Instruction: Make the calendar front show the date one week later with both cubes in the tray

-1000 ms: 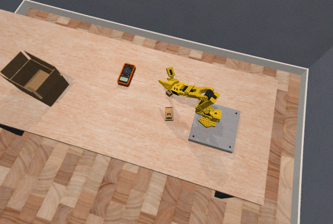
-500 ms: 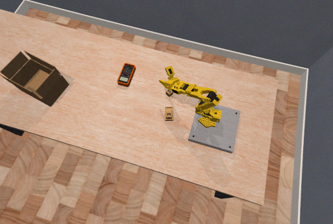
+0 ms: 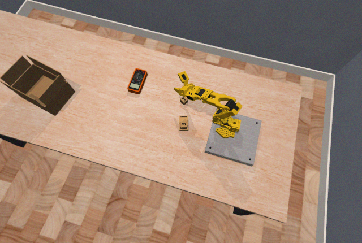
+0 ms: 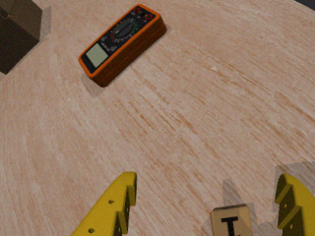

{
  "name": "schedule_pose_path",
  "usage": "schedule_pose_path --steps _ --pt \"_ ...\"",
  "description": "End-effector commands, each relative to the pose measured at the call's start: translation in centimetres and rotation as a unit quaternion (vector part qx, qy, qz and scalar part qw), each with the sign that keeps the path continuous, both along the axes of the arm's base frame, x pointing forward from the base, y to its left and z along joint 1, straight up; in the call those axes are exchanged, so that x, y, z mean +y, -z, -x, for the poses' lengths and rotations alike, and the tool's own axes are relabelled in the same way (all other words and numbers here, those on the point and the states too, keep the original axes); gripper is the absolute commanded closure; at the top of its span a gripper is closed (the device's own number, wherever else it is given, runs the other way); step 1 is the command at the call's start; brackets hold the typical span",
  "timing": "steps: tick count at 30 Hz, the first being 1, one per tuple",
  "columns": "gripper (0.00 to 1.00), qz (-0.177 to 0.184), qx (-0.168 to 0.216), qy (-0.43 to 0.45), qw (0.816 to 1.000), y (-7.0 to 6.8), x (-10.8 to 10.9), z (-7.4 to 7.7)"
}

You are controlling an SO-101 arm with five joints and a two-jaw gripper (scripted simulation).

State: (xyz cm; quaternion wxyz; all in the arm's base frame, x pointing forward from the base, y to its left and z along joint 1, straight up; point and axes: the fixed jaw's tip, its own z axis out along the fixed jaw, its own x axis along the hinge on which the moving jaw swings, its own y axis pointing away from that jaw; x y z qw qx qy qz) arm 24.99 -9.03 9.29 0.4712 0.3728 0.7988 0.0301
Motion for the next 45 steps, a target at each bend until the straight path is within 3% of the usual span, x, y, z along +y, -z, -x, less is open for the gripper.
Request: schedule_pose_path --steps 1,11,12,26,28,29,42,45 --pt "0.65 -0.021 0.096 -0.028 0.995 1.2 0.3 0.5" --pt "0.65 -0.03 0.14 -0.035 0.989 2.0 0.5 0.9" --pt "0.65 -0.033 0.159 -0.039 0.986 2.3 0.6 1.0" --pt "0.65 -0.053 0.253 -0.059 0.964 3.9 0.9 1.8" --pt "0.65 -0.053 0.253 -0.059 0.964 3.9 0.9 1.8" --pt "0.65 -0.058 0.274 -0.065 0.958 4.3 1.0 1.9" --pt "0.65 -0.081 0.367 -0.092 0.922 5.8 1.4 2.6" --pt "0.65 -0.083 0.374 -0.095 0.919 5.9 1.4 2.7"
